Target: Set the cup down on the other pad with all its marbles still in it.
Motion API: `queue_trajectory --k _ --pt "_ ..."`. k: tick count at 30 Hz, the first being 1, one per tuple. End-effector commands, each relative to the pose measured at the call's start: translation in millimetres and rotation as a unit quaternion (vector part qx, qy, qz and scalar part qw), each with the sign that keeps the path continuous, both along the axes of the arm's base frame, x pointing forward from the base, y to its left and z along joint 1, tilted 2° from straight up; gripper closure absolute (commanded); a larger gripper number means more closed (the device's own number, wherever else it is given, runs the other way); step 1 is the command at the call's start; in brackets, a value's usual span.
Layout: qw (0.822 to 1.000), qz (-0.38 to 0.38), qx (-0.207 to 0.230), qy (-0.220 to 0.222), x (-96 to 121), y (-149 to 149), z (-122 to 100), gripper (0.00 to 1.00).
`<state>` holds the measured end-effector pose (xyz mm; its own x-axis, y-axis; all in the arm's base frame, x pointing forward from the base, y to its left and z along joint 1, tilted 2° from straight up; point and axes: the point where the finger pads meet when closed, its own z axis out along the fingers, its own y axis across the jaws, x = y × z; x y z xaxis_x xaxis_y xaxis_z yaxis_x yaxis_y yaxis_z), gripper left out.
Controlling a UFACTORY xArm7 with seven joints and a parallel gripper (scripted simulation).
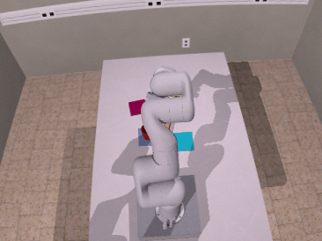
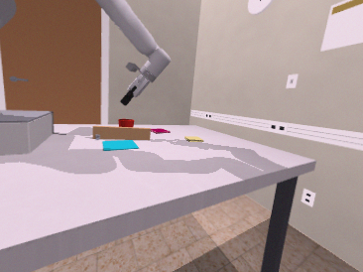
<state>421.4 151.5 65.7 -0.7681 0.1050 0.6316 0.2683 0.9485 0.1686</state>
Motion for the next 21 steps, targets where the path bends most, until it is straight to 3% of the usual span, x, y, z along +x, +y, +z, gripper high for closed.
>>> queue_trajectory --k 1,4,6,8,10,11,12,13,14,15,16,17,18,19,20,21 --pt "0.99 0.125 0.026 -0.058 1.9 3.3 -6.5 1.0" --pt "0.975 0.197 0.04 -0.09 2.3 4.7 -9.8 1.0" --pt "0.975 0.197 0.04 -0.09 2.3 4.7 -9.8 1.0" --pt "0.944 0.297 0.059 -0.133 3.1 7.7 -16.5 1.0" --pt "0.94 0.306 0.061 -0.137 3.1 7.7 -16.5 1.0" --pt "0.919 0.355 0.07 -0.158 3.4 9.1 -19.7 1.0" --pt "0.917 0.358 0.071 -0.16 3.4 9.1 -19.7 1.0" --pt "0.895 0.402 0.079 -0.178 3.7 10.6 -22.8 1.0" --pt "0.892 0.407 0.08 -0.181 3.7 10.6 -22.8 1.0" --pt "0.868 0.447 0.087 -0.197 4.0 12.0 -25.7 1.0" --pt "0.864 0.453 0.088 -0.2 4.0 12.0 -25.7 1.0" --pt "0.839 0.491 0.096 -0.216 4.2 13.2 -28.7 1.0" --pt "0.836 0.495 0.096 -0.218 4.2 13.2 -28.7 1.0" --pt "0.807 0.532 0.103 -0.235 4.5 14.4 -31.3 1.0" --pt "0.807 0.532 0.103 -0.235 4.5 14.4 -31.3 1.0" --pt "0.778 0.566 0.11 -0.249 4.6 15.6 -33.7 1.0"
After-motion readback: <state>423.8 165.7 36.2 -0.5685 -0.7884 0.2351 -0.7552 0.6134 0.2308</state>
